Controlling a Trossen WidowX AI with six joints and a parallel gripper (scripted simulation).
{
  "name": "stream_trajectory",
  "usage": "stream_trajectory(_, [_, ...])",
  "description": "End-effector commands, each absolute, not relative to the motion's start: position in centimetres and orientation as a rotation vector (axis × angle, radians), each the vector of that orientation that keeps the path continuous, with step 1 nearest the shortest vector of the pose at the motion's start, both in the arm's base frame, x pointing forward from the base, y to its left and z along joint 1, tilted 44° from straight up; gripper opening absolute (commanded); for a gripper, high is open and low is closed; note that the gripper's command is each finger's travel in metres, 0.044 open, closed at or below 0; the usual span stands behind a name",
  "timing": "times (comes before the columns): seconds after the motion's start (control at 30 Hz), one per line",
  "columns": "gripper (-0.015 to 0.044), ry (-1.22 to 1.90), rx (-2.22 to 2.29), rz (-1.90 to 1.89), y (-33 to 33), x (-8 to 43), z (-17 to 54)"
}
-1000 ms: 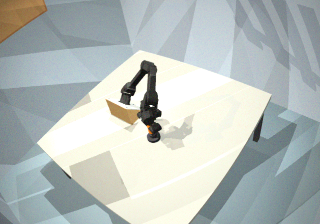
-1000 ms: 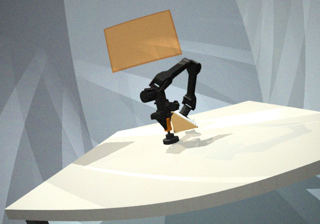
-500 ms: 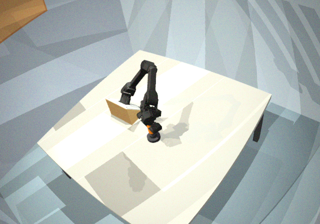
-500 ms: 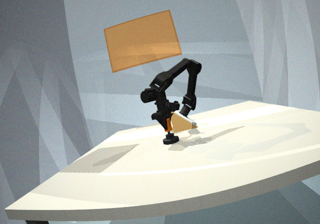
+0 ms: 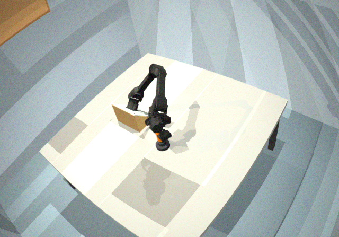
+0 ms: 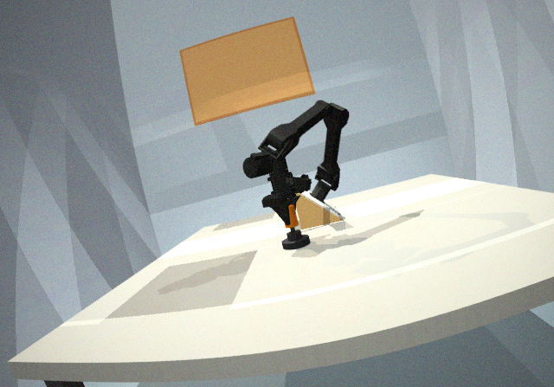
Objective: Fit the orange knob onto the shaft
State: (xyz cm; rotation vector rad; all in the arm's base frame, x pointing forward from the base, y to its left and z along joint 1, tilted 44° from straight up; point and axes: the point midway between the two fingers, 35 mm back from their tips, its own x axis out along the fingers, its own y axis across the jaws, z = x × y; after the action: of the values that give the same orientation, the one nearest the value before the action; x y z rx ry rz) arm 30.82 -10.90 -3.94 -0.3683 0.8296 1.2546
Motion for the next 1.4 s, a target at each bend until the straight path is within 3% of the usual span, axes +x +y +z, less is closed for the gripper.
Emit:
stream_trajectory(0.0, [0.0000, 0.825, -0.375, 1.255, -11.18, 30.97, -3.72])
stream_trajectory(0.3, [0.0000, 0.695, -0.544, 1.345, -11.31, 31.12, -3.72])
stream_trajectory(1.37, [0.0000, 0.695, -0.543, 1.345, -11.05, 30.94, -3.86])
